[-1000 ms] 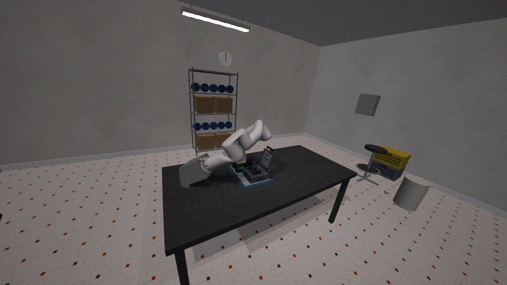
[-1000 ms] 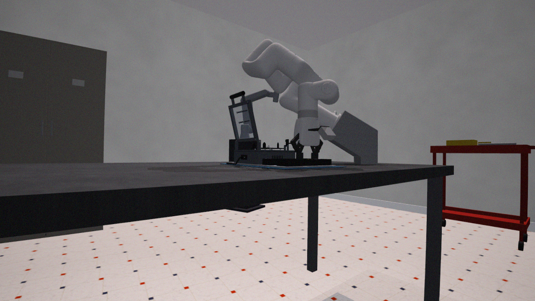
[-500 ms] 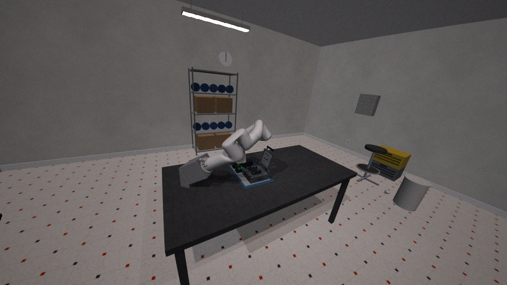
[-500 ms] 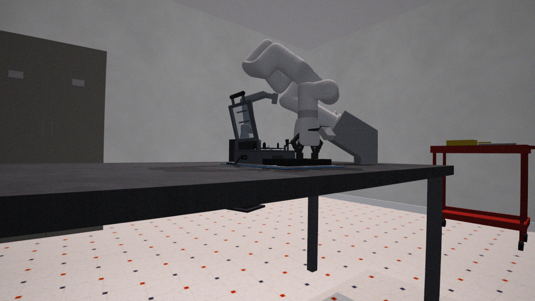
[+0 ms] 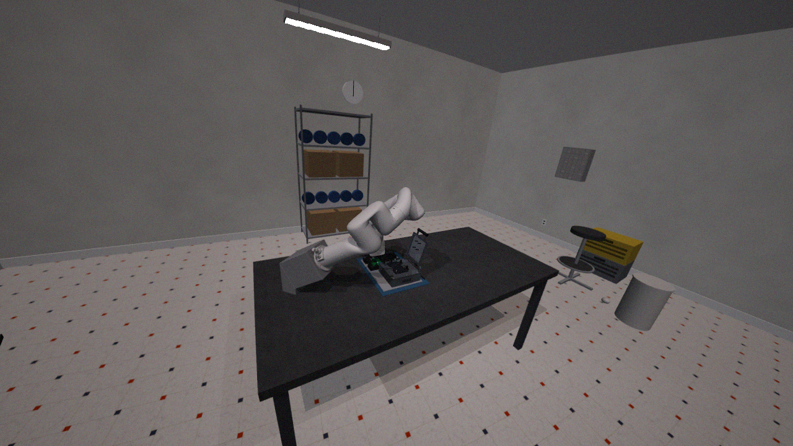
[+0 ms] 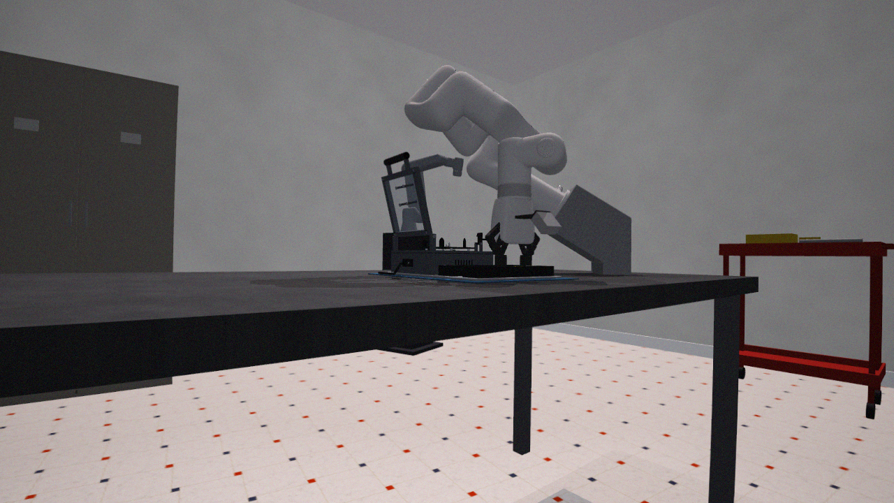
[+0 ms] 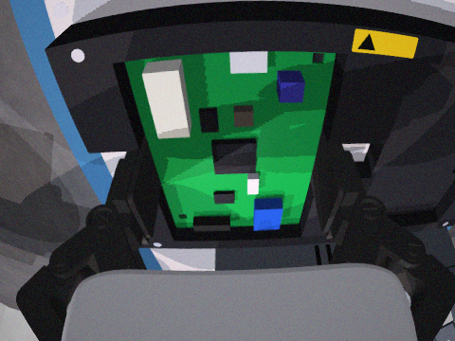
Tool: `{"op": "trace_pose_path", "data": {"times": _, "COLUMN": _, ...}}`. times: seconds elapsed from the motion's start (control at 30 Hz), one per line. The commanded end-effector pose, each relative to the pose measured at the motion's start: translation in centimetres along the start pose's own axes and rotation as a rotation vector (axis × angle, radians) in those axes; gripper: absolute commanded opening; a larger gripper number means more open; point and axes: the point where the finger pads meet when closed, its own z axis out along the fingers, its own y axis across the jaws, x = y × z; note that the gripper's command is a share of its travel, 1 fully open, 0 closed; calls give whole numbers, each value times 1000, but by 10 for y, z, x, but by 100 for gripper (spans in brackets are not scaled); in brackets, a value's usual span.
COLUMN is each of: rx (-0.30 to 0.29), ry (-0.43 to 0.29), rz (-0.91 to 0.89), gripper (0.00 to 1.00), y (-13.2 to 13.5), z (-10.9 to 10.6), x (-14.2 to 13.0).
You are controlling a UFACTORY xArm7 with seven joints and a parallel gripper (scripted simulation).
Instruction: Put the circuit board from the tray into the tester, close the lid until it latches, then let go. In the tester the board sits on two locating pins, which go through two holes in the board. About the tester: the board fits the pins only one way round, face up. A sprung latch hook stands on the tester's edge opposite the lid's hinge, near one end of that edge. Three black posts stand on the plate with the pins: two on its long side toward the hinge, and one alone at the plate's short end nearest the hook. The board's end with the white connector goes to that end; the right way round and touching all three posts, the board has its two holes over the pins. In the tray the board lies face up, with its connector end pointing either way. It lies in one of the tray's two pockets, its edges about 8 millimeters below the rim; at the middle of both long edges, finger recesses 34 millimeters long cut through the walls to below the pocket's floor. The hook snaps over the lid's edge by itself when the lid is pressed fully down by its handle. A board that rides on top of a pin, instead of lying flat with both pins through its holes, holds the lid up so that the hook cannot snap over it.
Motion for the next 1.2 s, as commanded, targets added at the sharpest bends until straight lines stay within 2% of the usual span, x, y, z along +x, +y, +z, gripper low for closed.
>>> {"op": "trace_pose_path", "data": {"times": 0.0, "rx": -1, "ry": 3, "rz": 0, "gripper": 79, "y": 0, "z": -1, "x": 1}}
{"op": "trace_pose_path", "data": {"times": 1.17, "rx": -1, "ry": 3, "rz": 0, "gripper": 79, "y": 0, "z": -22, "x": 1}}
